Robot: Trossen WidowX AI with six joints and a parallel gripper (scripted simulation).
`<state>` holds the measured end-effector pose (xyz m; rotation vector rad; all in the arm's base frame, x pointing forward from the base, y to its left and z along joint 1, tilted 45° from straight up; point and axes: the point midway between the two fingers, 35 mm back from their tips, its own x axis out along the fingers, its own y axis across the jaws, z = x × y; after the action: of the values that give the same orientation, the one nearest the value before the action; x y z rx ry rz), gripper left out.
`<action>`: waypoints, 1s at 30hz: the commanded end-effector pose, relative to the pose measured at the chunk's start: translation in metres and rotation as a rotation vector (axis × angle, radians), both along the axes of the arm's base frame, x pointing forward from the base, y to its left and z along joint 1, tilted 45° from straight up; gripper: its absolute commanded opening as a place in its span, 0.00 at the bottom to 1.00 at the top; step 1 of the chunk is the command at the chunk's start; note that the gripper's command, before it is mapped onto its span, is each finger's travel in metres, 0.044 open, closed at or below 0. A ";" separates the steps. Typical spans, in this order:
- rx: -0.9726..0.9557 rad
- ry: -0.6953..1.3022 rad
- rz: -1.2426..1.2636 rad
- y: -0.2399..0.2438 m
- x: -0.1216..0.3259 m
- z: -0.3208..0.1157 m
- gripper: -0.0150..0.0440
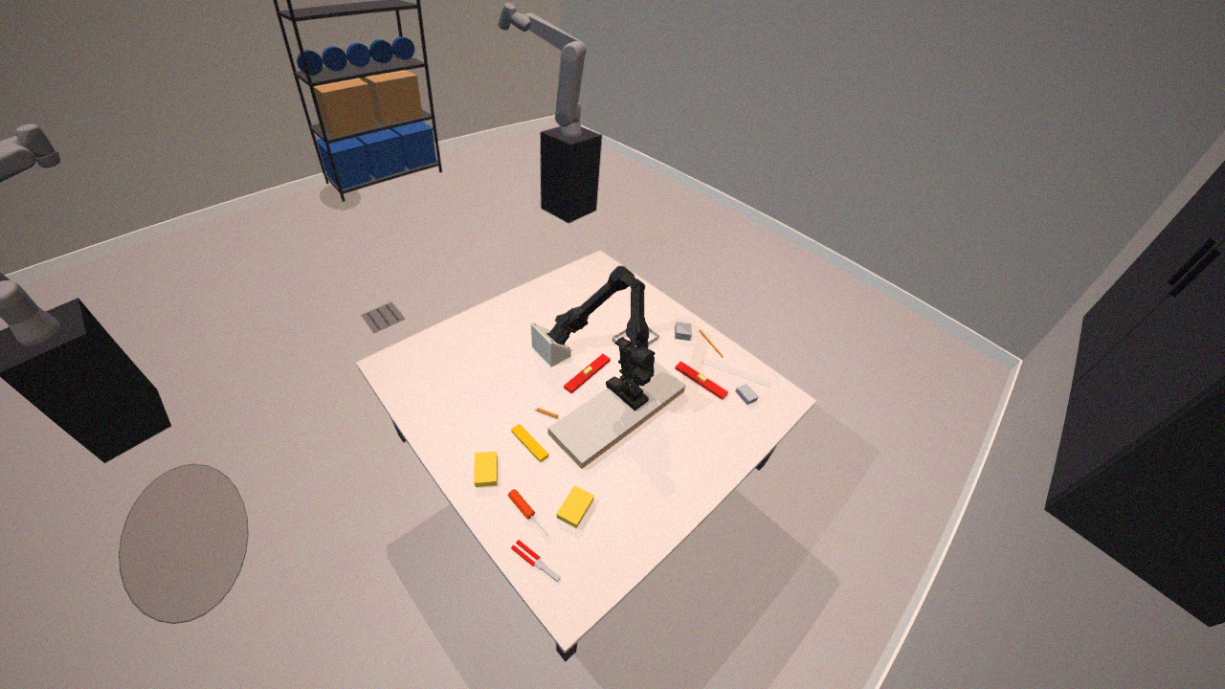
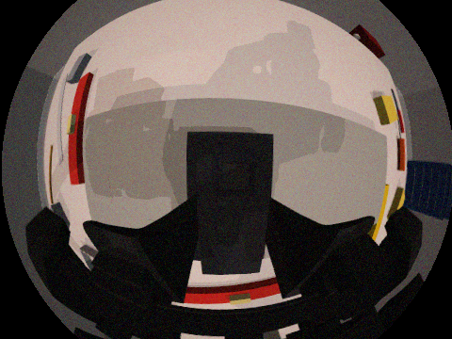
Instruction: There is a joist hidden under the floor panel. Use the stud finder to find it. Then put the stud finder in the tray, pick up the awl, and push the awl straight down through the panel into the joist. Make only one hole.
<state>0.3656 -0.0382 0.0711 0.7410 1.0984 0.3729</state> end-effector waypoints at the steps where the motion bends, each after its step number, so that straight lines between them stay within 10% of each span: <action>1: 0.001 -0.001 0.001 0.008 0.001 0.007 0.25; 30: 0.004 -0.002 0.002 0.054 0.006 0.054 0.25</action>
<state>0.3713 0.0091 0.1185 0.7447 1.0972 0.3734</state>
